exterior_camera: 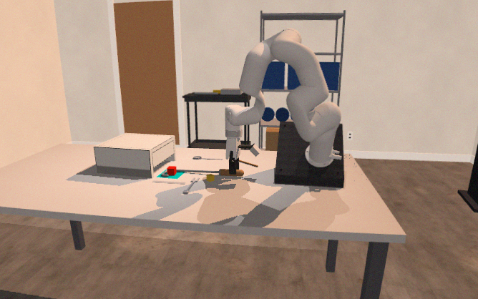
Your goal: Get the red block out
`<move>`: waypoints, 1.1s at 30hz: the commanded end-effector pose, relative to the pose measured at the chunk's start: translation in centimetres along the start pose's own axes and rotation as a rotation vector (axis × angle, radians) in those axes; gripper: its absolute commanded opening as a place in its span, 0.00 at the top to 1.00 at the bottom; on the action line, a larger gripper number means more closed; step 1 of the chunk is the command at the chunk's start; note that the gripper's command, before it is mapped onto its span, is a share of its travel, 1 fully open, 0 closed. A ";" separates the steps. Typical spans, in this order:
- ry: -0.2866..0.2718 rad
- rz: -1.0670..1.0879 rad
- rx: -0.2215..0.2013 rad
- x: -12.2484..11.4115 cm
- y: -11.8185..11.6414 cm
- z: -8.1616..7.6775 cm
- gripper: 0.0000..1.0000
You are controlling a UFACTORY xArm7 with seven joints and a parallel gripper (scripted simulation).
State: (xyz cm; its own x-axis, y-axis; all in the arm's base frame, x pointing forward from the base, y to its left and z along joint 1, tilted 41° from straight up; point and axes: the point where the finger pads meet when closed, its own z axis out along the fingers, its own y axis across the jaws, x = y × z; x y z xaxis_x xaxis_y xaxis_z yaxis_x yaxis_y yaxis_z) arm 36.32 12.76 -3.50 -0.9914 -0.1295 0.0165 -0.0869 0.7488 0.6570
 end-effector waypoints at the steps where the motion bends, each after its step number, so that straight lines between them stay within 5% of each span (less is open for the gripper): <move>1: -0.004 0.001 0.002 -0.1 -0.1 -1.3 0.43; 33: -0.004 0.001 0.002 -0.1 -0.1 -13.4 0.43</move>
State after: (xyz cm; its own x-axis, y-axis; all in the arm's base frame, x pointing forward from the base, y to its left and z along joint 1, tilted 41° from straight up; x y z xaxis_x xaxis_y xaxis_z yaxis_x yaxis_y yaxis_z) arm 37.54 4.68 5.84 -0.9915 -0.1290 0.0162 -0.0868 0.7494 0.6564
